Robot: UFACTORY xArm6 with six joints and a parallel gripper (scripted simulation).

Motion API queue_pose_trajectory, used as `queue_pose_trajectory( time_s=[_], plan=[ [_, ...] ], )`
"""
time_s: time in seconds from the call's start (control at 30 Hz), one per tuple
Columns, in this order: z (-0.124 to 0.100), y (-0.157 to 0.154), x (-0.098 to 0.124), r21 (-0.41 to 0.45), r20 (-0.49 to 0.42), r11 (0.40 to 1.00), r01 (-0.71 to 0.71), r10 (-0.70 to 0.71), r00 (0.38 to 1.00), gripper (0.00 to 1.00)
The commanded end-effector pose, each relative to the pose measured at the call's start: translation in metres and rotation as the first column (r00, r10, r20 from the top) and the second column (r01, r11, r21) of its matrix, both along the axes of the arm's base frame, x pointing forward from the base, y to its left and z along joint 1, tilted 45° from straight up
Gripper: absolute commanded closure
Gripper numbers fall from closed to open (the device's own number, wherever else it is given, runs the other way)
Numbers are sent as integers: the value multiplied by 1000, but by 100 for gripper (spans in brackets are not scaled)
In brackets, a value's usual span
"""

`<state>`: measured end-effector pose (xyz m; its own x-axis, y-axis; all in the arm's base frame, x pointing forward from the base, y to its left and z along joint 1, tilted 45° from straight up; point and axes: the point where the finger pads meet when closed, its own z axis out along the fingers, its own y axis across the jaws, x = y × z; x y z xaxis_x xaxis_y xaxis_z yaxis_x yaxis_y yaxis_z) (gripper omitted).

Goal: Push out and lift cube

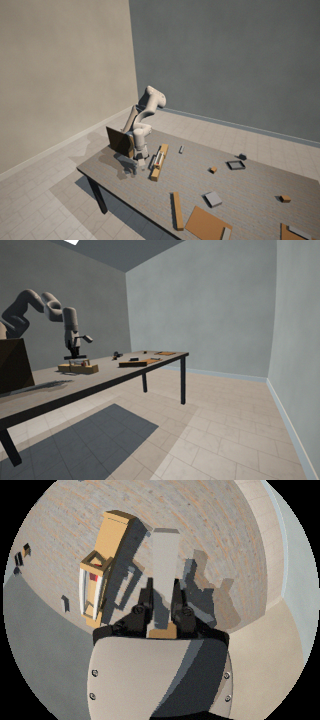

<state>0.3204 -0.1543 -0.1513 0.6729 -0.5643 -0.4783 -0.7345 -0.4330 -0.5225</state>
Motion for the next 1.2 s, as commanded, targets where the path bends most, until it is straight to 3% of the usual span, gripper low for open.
queue_pose_trajectory(
  time_s=[0.0,0.3,0.4,0.43,0.67,0.77,1.17],
  plan=[
    [53,36,27,-23,-107,994,110,-112,988,100],
    [122,119,30,-13,-323,943,332,-318,891,100],
    [129,128,29,-11,-332,940,340,-324,886,100],
    [151,154,28,-11,-337,939,344,-327,883,100],
    [189,215,29,-14,-339,938,345,-329,881,100],
    [192,251,33,-14,-339,938,345,-329,881,100],
    [184,259,35,-14,-339,938,345,-329,881,100]
  ],
)
